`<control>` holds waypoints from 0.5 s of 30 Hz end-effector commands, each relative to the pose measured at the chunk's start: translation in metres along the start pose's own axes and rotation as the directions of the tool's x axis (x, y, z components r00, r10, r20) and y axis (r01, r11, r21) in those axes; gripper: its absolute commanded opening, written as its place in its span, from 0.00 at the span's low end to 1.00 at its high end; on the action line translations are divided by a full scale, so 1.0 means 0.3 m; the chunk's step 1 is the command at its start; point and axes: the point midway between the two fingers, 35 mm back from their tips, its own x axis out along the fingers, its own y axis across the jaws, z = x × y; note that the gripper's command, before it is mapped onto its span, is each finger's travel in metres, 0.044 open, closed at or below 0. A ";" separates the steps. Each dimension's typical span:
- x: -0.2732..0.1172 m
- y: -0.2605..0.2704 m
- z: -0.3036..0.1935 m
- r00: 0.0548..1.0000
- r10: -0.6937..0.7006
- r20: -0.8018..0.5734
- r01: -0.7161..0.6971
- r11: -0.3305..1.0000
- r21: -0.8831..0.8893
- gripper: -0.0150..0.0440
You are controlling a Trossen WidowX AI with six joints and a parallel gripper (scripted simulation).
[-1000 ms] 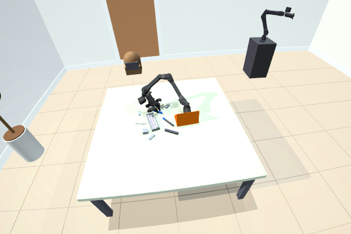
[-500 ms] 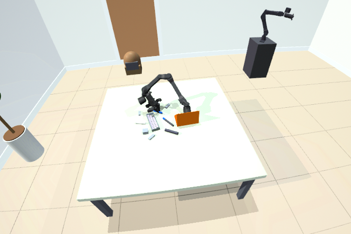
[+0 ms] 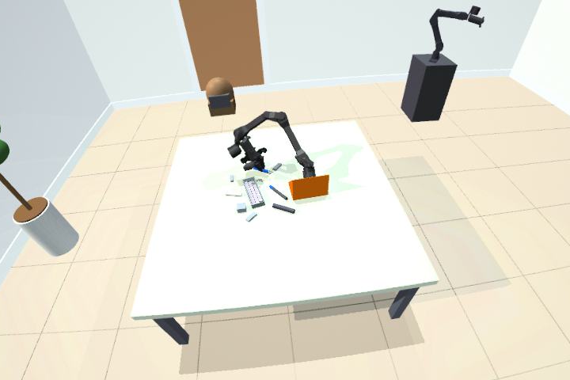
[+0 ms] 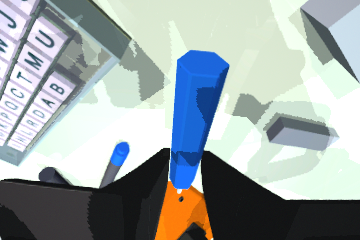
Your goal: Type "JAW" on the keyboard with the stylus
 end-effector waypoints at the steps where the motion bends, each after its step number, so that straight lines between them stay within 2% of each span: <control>1: 0.003 0.007 0.001 1.000 0.012 0.012 -0.011 1.000 -0.013 0.25; 15: 0.017 0.135 0.022 0.940 0.236 0.247 -0.164 0.946 -0.281 0.25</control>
